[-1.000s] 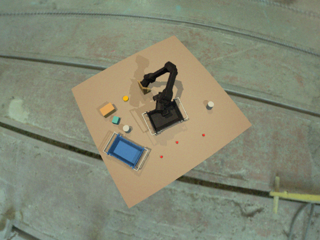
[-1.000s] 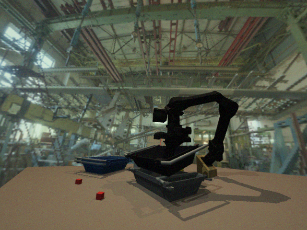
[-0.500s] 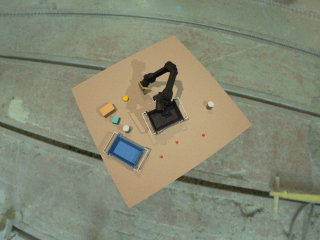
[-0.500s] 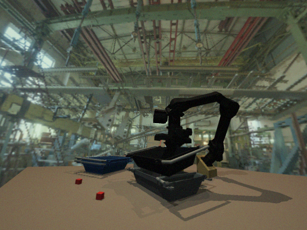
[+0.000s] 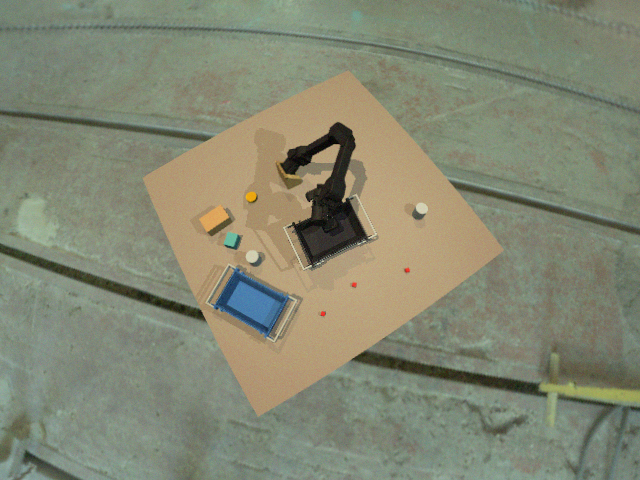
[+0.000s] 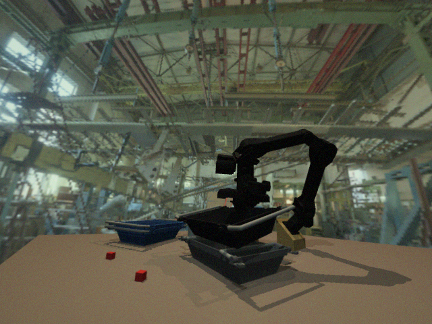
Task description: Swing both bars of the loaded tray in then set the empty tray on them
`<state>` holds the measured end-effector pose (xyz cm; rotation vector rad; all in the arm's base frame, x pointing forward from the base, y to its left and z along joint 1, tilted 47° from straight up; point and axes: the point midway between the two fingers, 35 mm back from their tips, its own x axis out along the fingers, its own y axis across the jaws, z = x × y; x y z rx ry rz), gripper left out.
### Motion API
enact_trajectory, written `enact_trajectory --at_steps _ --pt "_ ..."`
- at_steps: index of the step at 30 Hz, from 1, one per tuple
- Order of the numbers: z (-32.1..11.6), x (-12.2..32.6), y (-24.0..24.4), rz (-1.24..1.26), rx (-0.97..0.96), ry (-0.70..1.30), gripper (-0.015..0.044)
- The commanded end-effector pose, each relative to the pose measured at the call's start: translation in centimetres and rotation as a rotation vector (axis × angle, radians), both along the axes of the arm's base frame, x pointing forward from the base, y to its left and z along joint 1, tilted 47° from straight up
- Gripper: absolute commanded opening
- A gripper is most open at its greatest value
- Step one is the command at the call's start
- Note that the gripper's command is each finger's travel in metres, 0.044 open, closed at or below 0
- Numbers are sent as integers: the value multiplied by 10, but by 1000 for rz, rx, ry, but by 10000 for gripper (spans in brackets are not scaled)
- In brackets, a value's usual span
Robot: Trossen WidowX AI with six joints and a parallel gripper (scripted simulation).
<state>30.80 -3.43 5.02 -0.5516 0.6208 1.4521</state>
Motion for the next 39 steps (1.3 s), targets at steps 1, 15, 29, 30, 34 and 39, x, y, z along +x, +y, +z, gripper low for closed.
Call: enact_trajectory --at_steps 1,15,29,30,34,39 --pt "-1 -3 6 19 5 13 0" --pt "-1 -3 6 19 5 13 0" --pt "-1 -3 6 19 5 13 0" --pt "-1 -3 6 19 5 13 0" --pt "-1 -3 6 19 5 13 0" --pt "0 0 1 1 0 1 0"
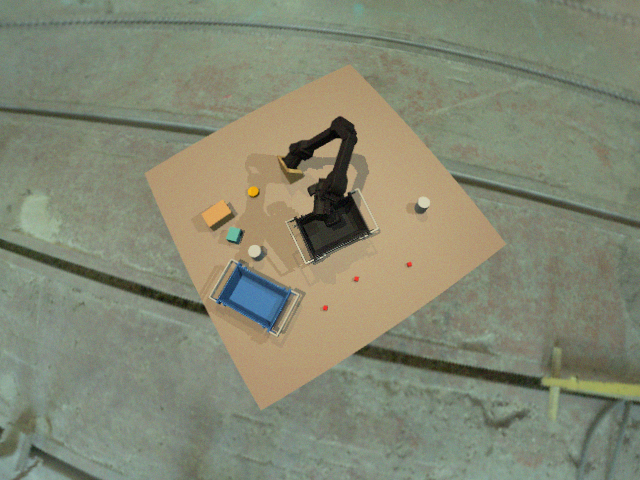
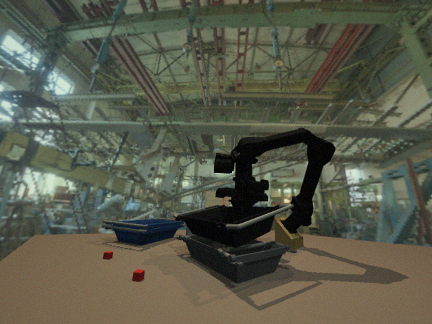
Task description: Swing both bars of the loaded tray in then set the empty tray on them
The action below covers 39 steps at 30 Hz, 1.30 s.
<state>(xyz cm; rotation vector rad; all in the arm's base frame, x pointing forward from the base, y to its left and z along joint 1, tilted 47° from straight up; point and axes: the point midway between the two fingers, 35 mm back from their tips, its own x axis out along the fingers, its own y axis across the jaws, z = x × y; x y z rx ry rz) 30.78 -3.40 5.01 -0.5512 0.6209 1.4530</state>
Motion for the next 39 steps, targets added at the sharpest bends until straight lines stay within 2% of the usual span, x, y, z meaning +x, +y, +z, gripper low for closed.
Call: enact_trajectory --at_steps 1,39 --pt "0 0 1 2 0 1 0" --pt "-5 -6 13 19 4 13 0"
